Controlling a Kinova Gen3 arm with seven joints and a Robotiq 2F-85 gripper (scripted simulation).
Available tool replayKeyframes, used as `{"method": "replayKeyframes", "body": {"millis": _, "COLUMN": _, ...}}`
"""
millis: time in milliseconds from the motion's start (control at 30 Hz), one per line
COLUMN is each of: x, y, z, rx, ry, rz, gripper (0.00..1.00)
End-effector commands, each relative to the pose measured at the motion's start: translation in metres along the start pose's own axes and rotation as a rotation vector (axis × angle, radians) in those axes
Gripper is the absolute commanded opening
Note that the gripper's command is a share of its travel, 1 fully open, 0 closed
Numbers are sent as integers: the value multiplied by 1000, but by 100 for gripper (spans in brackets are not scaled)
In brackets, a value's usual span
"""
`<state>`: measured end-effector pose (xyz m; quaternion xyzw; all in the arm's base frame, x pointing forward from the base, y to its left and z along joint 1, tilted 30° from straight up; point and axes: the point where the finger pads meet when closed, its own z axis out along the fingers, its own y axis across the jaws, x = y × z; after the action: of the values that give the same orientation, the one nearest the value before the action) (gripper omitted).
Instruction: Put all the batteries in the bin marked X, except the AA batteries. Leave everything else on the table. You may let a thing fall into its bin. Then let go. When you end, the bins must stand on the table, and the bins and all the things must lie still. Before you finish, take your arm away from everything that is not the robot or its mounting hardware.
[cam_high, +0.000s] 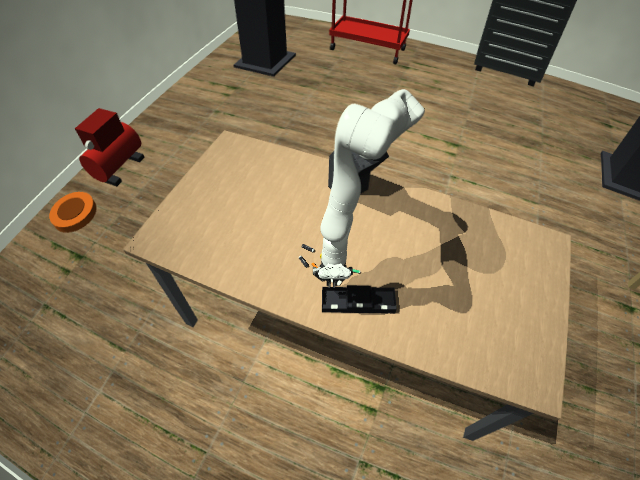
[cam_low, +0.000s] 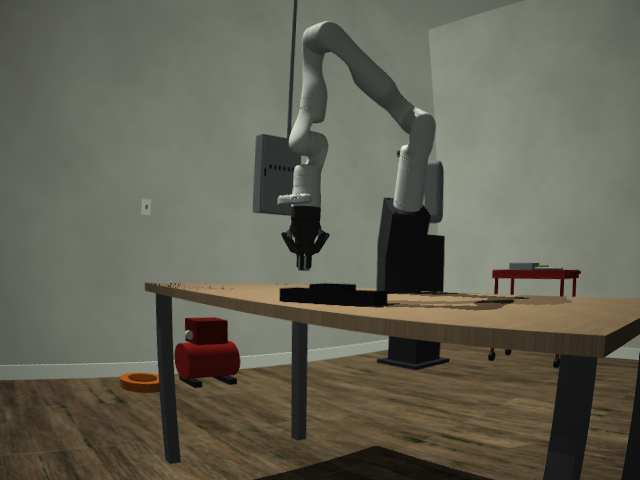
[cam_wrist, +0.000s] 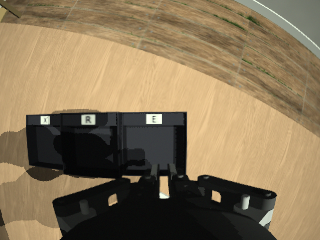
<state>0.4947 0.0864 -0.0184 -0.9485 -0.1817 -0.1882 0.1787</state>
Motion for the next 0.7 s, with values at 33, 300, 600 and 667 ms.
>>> {"method": "replayKeyframes", "body": {"millis": 33, "x": 5, "y": -5, "z": 0, "rx": 11, "ry": -5, "rz": -8, "gripper": 9}}
{"method": "replayKeyframes", "body": {"millis": 300, "x": 5, "y": -5, "z": 0, "rx": 11, "ry": -5, "rz": -8, "gripper": 9}}
{"method": "replayKeyframes", "body": {"millis": 600, "x": 2, "y": -14, "z": -1, "rx": 4, "ry": -9, "rz": -8, "gripper": 9}}
{"method": "replayKeyframes", "body": {"millis": 667, "x": 0, "y": -24, "z": 1, "rx": 7, "ry": -13, "rz": -6, "gripper": 9}}
